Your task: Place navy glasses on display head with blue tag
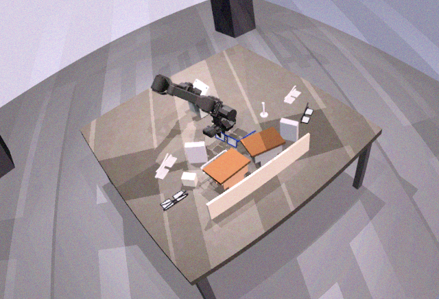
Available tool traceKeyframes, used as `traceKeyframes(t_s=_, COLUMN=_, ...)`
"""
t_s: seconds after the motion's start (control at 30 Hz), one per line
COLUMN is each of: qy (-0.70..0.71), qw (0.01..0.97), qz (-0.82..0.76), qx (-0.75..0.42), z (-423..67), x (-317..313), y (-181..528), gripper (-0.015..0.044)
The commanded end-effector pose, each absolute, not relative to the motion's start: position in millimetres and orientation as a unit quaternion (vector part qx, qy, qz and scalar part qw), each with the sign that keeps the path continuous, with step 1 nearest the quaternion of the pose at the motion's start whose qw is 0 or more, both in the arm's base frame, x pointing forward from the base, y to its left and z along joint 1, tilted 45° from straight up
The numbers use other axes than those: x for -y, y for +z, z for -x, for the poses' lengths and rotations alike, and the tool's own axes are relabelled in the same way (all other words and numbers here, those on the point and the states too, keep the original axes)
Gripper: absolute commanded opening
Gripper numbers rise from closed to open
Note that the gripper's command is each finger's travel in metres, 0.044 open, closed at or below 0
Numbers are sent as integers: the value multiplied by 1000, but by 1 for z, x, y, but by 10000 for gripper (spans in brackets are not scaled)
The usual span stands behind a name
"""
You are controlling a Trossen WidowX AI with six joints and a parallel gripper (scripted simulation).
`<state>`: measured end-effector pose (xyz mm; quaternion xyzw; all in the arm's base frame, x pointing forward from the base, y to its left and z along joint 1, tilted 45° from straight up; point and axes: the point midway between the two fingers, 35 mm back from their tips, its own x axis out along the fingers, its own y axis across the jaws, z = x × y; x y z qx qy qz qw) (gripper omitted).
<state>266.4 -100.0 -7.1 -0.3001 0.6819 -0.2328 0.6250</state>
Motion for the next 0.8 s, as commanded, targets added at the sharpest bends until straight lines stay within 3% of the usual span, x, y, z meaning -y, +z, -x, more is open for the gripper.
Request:
traceKeyframes(t_s=0.0, qy=-234, qw=625, qz=299, qx=-682, z=-266, x=98, y=-7, gripper=108)
traceKeyframes(t_s=0.6, qy=-232, qw=622, qz=302, qx=-684, z=-264, x=87, y=-9, gripper=108)
traceKeyframes(t_s=0.77, qy=-231, qw=622, qz=301, qx=-684, z=-267, x=68, y=19, gripper=108)
